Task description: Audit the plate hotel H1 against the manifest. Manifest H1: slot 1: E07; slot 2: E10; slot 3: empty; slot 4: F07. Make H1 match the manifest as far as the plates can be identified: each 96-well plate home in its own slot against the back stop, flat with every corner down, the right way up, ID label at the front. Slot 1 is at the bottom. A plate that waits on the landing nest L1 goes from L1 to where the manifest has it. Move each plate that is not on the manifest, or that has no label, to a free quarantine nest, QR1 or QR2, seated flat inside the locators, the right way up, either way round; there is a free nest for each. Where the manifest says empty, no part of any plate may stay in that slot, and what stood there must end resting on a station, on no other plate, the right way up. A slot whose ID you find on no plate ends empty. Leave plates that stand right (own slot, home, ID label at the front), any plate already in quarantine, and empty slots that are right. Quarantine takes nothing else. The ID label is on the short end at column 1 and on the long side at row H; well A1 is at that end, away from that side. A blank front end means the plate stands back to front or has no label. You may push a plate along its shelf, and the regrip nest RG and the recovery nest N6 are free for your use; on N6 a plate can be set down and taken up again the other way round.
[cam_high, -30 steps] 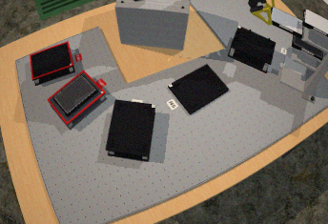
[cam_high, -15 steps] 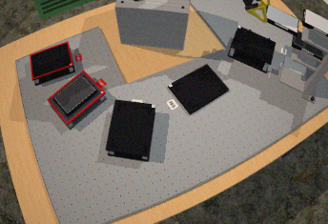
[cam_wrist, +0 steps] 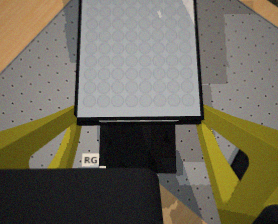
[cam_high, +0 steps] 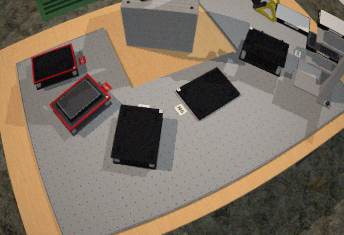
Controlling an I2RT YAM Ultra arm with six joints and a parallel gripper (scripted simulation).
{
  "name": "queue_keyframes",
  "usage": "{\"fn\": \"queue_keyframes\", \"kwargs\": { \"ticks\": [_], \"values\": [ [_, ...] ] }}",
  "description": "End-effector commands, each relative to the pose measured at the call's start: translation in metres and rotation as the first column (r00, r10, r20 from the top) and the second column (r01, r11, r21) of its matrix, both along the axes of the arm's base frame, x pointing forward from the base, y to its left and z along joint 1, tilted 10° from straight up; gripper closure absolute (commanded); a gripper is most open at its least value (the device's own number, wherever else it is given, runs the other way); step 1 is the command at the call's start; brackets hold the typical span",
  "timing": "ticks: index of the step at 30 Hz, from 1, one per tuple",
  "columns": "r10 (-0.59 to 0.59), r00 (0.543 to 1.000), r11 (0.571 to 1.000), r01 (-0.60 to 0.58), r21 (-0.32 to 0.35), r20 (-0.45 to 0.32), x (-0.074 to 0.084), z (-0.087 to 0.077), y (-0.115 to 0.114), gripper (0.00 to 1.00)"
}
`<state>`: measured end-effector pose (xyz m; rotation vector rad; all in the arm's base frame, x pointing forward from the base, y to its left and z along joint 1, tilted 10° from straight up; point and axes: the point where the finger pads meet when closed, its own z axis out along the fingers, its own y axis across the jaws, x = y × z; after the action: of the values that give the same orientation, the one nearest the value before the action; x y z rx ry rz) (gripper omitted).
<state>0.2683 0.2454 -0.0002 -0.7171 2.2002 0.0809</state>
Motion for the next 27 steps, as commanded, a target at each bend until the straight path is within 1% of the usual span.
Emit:
{"fn": "queue_keyframes", "kwargs": {
  "ticks": [1,3,5,10,12,13,15,18,19,20,23,25,27],
  "values": [
    [-0.002,1.000,0.999,0.001,0.040,0.031,-0.003,0.012,0.003,0.14],
    [-0.002,0.999,0.999,0.000,0.050,0.037,-0.002,0.016,0.005,0.14],
    [-0.002,1.000,0.999,0.001,0.040,0.030,-0.007,0.012,0.000,0.14],
    [-0.002,1.000,0.999,0.001,0.040,0.030,-0.013,0.011,-0.003,0.14],
    [-0.002,1.000,0.999,0.001,0.040,0.030,-0.013,0.011,-0.003,0.14],
    [-0.003,0.999,0.997,-0.001,0.075,0.055,-0.005,0.025,0.009,0.14],
    [-0.002,1.000,0.999,0.001,0.040,0.030,-0.016,0.011,-0.005,0.14],
    [-0.002,1.000,0.999,0.001,0.040,0.030,-0.018,0.009,-0.007,0.14],
    [-0.003,1.000,1.000,0.003,0.013,0.012,-0.019,-0.003,-0.010,0.14],
    [-0.010,1.000,1.000,0.009,0.024,0.019,-0.015,-0.001,-0.008,0.14],
    [-0.017,1.000,1.000,0.017,0.009,0.009,-0.016,-0.010,-0.016,0.14],
    [-0.011,1.000,1.000,0.011,0.020,0.016,-0.013,-0.009,-0.011,0.14],
    [-0.003,1.000,1.000,0.003,0.010,0.009,-0.016,-0.015,-0.014,0.14]
  ]
}}
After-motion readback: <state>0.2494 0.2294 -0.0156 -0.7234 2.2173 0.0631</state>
